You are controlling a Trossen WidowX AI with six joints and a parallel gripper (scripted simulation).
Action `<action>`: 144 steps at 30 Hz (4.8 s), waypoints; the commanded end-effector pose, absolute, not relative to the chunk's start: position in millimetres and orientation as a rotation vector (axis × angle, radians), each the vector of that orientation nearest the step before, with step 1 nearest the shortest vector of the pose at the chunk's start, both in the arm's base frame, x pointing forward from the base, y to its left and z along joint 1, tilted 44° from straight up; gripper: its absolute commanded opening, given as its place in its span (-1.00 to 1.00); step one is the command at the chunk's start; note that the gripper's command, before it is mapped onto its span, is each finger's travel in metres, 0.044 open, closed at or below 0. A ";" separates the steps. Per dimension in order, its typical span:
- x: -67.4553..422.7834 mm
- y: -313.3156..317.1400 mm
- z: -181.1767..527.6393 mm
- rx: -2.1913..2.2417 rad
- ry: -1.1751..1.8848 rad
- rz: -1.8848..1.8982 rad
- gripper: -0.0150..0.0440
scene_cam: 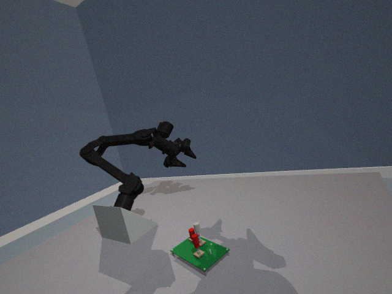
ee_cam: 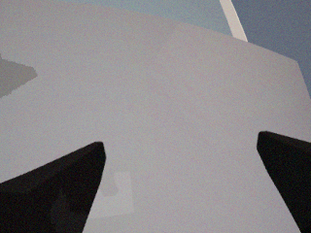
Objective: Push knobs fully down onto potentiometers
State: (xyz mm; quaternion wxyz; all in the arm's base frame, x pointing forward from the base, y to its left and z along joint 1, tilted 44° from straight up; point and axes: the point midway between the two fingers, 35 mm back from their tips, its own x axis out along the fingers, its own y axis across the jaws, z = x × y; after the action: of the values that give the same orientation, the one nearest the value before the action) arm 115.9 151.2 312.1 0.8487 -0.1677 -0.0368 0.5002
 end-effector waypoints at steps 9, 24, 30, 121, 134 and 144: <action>150.3 151.2 300.6 -0.305 0.112 1.002 0.06; 231.1 125.2 262.2 -0.100 0.548 0.818 -0.49; 261.7 105.9 239.5 -0.009 0.721 0.734 -0.49; 351.6 -47.7 25.0 0.955 1.520 0.259 -0.49; 352.0 -45.3 22.5 0.955 1.520 0.259 -0.49; 352.3 -43.4 20.6 0.956 1.520 0.260 -0.49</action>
State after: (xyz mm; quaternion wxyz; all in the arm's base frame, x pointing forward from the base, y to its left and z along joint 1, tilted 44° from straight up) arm 352.5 -46.3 22.0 0.6182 0.4132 0.6593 0.1112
